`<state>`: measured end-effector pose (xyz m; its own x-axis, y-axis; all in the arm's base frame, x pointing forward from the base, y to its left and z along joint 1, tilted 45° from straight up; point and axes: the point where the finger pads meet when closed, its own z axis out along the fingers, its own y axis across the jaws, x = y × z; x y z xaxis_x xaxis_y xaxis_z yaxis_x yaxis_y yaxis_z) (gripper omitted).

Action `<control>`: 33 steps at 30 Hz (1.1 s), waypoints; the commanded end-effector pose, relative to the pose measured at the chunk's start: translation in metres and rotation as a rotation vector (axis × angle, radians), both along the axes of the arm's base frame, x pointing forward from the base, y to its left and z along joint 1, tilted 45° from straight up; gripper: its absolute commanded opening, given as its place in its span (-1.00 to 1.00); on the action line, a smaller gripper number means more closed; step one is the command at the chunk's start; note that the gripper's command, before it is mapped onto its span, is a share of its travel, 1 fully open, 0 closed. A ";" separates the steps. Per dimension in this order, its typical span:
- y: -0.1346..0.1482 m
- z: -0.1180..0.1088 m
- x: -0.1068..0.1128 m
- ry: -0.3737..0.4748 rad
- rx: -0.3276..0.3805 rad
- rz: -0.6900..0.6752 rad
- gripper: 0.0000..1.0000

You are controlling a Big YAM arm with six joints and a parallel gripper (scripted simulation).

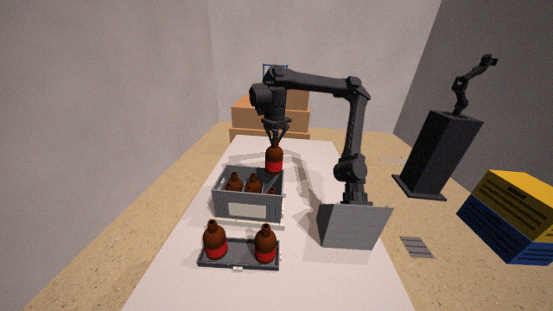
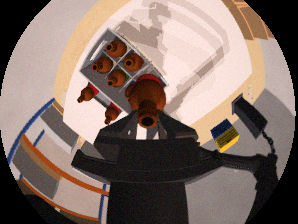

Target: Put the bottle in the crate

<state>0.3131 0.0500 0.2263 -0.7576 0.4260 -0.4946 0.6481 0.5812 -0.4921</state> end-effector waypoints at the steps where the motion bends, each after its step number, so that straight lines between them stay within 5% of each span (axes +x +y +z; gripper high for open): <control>1: 0.000 0.007 0.003 0.001 0.002 0.005 -1.00; 33: -0.007 0.002 0.003 0.013 -0.010 -0.013 -1.00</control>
